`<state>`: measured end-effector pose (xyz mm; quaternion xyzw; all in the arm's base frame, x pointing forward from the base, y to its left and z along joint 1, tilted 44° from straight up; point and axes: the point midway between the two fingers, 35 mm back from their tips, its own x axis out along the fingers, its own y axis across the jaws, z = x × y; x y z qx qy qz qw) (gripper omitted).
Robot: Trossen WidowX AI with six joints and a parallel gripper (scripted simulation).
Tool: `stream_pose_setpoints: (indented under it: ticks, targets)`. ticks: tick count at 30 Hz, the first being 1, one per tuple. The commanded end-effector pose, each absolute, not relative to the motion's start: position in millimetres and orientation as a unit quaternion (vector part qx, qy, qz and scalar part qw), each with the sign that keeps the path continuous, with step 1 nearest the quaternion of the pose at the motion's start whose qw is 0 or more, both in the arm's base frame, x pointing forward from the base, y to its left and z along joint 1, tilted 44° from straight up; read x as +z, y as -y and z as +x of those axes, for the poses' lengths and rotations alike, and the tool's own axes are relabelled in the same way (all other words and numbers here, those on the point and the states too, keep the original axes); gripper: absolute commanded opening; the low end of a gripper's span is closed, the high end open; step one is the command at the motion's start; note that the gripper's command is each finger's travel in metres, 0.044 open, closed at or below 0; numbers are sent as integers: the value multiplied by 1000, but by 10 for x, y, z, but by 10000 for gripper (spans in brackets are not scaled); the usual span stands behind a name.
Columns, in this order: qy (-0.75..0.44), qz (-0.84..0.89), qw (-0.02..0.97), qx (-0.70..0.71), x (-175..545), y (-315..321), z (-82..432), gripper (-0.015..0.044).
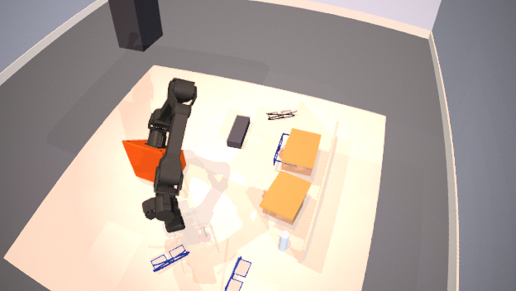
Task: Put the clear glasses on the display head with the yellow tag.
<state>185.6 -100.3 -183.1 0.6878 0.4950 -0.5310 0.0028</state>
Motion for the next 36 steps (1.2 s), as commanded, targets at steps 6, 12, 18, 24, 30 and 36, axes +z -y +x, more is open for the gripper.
stream_pose_setpoints:
  ticks: [6, 12, 18, 24, 30, 36]
  targets:
    - [-494, 689, 0, -531, -1529, 1251, 1918, 0]
    - [-494, 689, 0, -531, -1369, 1377, 1927, 0]
    - [-530, 687, 57, -494, -1296, 1338, 2026, 0]
    - [-588, 672, 154, -423, -1164, 1254, 2194, 0]
    - [-637, 644, 248, -343, -1028, 1149, 2354, 0]
    - [-676, 604, 337, -256, -887, 1026, 2503, 0]
